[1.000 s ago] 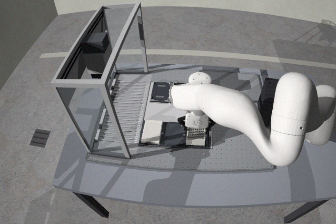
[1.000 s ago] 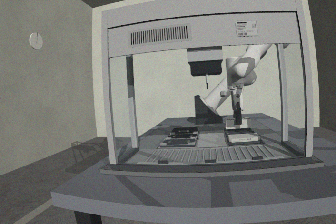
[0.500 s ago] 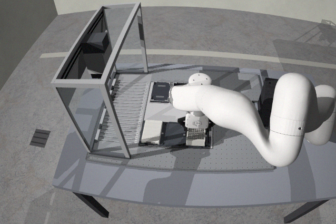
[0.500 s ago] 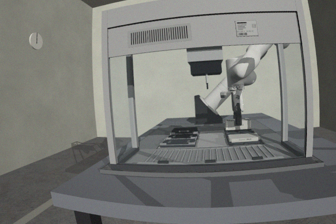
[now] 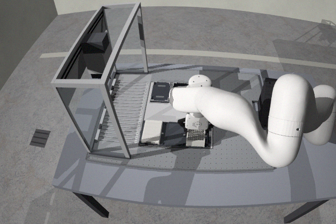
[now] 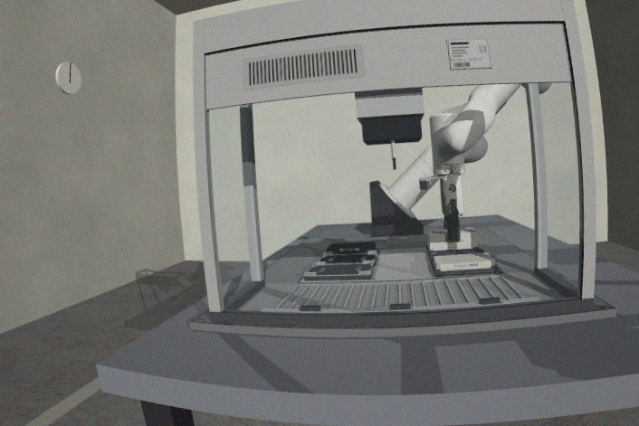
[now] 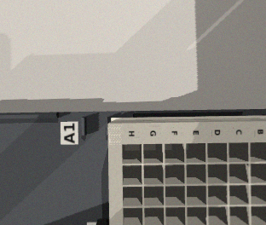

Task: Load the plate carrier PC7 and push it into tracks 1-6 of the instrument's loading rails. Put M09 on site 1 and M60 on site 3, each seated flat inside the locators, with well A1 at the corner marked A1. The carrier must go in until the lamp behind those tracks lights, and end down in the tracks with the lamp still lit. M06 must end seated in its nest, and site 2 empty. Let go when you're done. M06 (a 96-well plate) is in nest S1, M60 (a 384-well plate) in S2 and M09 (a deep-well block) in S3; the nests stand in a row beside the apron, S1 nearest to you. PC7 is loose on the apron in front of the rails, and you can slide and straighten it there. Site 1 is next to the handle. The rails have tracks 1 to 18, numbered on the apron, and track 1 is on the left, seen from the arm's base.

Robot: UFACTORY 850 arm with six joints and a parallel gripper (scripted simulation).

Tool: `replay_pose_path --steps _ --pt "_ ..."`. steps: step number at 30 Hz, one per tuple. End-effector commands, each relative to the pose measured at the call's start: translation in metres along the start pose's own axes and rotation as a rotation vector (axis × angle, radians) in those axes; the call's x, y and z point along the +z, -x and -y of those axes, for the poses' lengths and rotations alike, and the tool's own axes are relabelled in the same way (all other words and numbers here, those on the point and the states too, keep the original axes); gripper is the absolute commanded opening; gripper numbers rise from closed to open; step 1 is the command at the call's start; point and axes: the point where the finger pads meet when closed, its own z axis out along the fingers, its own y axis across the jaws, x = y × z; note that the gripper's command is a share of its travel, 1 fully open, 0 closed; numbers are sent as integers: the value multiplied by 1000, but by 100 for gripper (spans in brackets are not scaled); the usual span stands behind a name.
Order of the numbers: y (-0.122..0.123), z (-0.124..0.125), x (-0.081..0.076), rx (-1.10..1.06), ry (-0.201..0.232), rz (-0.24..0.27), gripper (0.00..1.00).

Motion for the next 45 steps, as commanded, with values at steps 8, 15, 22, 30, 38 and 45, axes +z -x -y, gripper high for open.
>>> replay_pose_path --steps 8,15,22,30,38,45 --pt "0 1 0 -1 -2 0 0" --pt "0 1 0 -1 -2 0 0" --pt "0 1 1 -1 -2 0 100" --pt "0 1 1 -1 -2 0 100" --pt "0 1 1 -1 -2 0 100" --pt "0 1 1 -1 -2 0 100"
